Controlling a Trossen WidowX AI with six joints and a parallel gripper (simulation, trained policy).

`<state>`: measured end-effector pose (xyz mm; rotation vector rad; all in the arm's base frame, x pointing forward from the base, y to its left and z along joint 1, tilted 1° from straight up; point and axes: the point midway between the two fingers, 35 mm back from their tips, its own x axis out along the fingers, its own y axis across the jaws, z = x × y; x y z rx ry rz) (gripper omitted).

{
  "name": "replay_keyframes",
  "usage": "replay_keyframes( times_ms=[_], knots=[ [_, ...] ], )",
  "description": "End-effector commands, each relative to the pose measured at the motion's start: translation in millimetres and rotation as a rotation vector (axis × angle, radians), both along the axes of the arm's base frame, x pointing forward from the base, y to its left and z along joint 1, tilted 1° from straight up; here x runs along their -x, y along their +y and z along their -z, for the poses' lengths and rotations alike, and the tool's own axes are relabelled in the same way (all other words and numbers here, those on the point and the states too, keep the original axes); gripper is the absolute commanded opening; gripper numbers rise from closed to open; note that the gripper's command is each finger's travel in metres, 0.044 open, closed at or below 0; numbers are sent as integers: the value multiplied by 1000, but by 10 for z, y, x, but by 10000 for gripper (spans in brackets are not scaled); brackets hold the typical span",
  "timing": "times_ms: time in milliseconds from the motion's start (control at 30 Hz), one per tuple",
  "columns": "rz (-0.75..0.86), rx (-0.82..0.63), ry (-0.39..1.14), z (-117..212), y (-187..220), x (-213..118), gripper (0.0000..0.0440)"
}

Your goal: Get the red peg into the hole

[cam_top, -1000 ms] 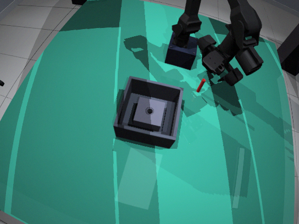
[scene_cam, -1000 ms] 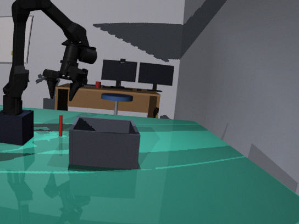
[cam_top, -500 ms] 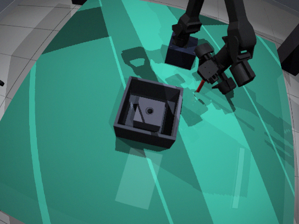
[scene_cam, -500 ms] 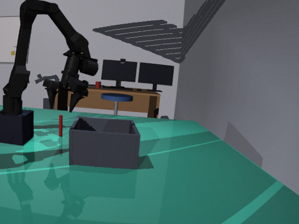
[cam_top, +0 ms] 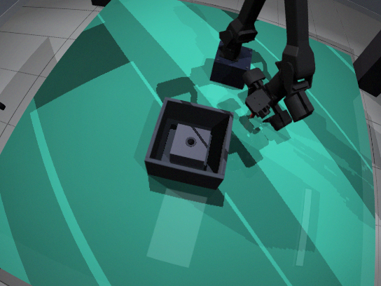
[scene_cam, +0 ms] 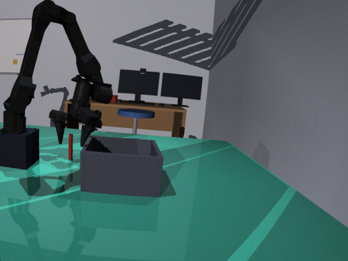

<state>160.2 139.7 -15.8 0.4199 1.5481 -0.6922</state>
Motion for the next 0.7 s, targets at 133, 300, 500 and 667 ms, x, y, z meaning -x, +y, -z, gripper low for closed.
replay_keyframes(
  times_ms=[133, 300, 500, 667],
  knots=[
    [-1, 22, 19, 201, -61, 40, 263],
    [1, 45, 44, 312, -104, 82, 133],
    [-11, 76, 68, 338, -127, 102, 14],
    [-25, 70, 28, 203, -55, -12, 0]
  ],
)
